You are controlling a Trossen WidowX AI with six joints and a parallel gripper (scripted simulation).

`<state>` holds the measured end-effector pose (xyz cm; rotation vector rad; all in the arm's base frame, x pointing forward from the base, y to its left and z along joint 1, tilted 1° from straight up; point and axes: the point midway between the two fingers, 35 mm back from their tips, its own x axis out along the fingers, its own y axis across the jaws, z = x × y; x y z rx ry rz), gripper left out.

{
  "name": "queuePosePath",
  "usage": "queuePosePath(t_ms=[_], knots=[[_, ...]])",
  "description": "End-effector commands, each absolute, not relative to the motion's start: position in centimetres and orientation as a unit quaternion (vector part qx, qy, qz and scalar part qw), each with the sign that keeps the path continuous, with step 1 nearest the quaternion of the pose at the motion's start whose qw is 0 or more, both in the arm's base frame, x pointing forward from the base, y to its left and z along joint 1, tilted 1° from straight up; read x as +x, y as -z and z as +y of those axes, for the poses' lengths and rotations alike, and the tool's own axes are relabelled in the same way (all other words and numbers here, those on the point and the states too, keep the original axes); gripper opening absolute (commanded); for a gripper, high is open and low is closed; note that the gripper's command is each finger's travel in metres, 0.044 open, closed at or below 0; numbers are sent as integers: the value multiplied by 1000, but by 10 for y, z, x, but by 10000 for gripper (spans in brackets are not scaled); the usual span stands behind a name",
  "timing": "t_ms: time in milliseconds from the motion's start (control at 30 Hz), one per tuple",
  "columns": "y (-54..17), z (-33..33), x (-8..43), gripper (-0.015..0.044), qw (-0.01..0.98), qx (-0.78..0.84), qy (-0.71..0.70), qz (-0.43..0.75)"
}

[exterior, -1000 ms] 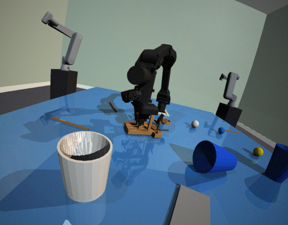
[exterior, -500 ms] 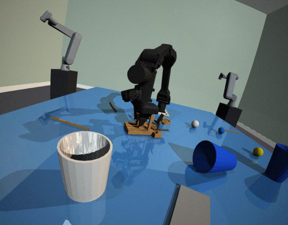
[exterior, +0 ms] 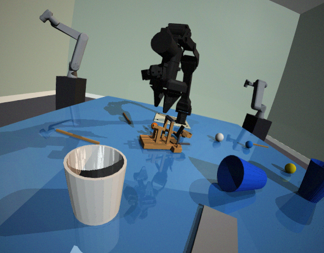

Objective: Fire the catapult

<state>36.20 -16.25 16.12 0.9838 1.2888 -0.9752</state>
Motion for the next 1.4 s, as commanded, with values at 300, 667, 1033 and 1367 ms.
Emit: queuePosePath(t_ms=[300, 667, 1033, 1367], knots=[[-122, -163, 359, 440, 575, 419, 420, 564], [-109, -163, 359, 440, 575, 419, 420, 564], [-91, -164, 360, 440, 575, 419, 420, 564], [-75, -164, 360, 440, 575, 419, 420, 564]])
